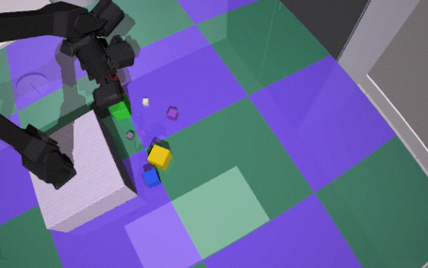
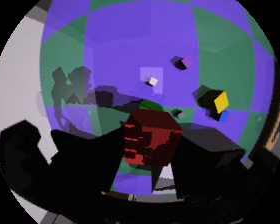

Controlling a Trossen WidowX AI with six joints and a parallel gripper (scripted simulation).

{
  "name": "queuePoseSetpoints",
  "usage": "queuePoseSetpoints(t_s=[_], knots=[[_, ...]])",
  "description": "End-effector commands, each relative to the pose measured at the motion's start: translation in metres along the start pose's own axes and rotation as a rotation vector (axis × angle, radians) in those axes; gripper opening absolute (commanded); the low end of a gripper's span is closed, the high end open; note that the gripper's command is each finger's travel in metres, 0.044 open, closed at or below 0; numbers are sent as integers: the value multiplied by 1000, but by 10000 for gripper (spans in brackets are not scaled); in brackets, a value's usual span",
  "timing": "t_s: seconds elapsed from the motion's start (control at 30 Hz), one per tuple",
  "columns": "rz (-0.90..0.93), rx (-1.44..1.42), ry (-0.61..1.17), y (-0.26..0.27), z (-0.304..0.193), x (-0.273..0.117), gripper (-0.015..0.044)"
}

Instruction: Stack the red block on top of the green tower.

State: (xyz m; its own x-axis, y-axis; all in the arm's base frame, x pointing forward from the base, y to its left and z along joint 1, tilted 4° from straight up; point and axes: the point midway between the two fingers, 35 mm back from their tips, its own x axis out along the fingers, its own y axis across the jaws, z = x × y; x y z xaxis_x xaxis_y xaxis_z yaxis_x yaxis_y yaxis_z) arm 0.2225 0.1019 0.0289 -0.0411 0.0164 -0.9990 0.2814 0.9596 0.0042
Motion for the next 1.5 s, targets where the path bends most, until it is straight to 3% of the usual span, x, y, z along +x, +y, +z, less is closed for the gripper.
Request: queuePoseSetpoints(t_s=[0.0, 1.23, 1.47], knots=[[-9, 4, 15, -2, -4, 15, 0], [-9, 4, 15, -1, -3, 9, 0], [-15, 0, 18, -3, -4, 16, 184]])
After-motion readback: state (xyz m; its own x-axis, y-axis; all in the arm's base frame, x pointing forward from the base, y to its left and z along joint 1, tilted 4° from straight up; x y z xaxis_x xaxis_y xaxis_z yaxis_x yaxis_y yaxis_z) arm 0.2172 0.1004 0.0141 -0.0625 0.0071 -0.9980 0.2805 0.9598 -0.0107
